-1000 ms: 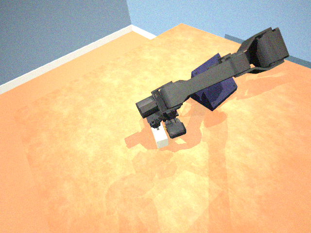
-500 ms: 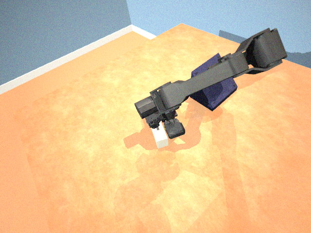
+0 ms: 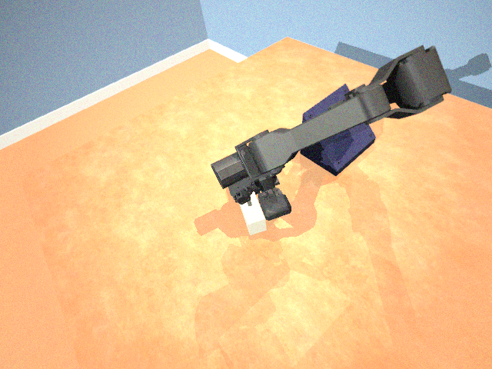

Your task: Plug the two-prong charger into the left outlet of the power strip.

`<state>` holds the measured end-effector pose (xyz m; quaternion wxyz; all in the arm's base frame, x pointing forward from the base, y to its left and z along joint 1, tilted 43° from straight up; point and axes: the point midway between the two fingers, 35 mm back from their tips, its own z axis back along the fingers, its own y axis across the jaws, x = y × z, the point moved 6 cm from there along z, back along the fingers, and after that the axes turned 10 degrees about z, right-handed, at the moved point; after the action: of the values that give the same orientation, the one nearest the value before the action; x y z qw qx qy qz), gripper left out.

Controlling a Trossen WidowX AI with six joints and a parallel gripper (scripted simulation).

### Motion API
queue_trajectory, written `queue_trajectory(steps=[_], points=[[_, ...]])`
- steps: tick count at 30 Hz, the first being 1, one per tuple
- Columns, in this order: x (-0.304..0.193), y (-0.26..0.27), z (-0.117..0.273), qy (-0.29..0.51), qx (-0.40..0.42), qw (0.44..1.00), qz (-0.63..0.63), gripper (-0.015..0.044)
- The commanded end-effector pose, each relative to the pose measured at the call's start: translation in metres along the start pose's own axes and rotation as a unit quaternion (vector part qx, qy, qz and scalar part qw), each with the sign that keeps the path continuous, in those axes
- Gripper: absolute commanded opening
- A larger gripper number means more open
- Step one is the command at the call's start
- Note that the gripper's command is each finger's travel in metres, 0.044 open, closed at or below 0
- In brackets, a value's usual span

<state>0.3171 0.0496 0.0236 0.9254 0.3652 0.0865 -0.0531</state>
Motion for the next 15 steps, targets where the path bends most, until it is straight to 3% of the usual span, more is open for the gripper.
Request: queue_trajectory(steps=[1, 15], points=[[0.0028, -0.0001, 0.0002, -0.001, 0.001, 1.000, 0.002, 0.0000], [0.0077, -0.0008, 0.0011, -0.001, 0.001, 1.000, 0.003, 0.0000]])
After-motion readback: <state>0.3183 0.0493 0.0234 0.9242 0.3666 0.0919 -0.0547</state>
